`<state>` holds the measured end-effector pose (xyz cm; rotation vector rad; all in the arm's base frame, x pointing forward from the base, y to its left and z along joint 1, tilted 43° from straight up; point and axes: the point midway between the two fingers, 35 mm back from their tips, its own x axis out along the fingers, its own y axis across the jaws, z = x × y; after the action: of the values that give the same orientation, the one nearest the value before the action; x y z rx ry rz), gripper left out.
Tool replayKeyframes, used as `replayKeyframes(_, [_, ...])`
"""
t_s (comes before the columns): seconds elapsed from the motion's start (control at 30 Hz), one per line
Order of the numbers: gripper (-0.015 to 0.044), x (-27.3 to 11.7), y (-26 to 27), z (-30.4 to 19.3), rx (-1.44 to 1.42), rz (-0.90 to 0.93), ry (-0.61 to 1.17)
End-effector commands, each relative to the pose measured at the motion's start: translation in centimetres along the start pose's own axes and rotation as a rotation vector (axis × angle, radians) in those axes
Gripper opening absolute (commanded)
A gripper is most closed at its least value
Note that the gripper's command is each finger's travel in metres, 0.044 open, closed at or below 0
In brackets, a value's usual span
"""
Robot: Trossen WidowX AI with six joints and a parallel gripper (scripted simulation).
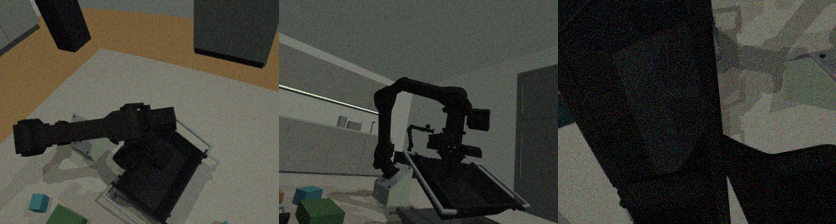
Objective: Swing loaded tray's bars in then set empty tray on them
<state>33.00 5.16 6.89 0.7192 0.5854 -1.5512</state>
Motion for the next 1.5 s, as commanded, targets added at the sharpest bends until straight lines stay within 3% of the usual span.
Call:
replayKeyframes(0.0, [0.0000, -0.1, 0.2, -0.1, -0.003, 0.028, 0.003])
replayKeyframes(1.47, [0.0000, 4.3, -1.6, -0.1, -0.003, 0.028, 0.001])
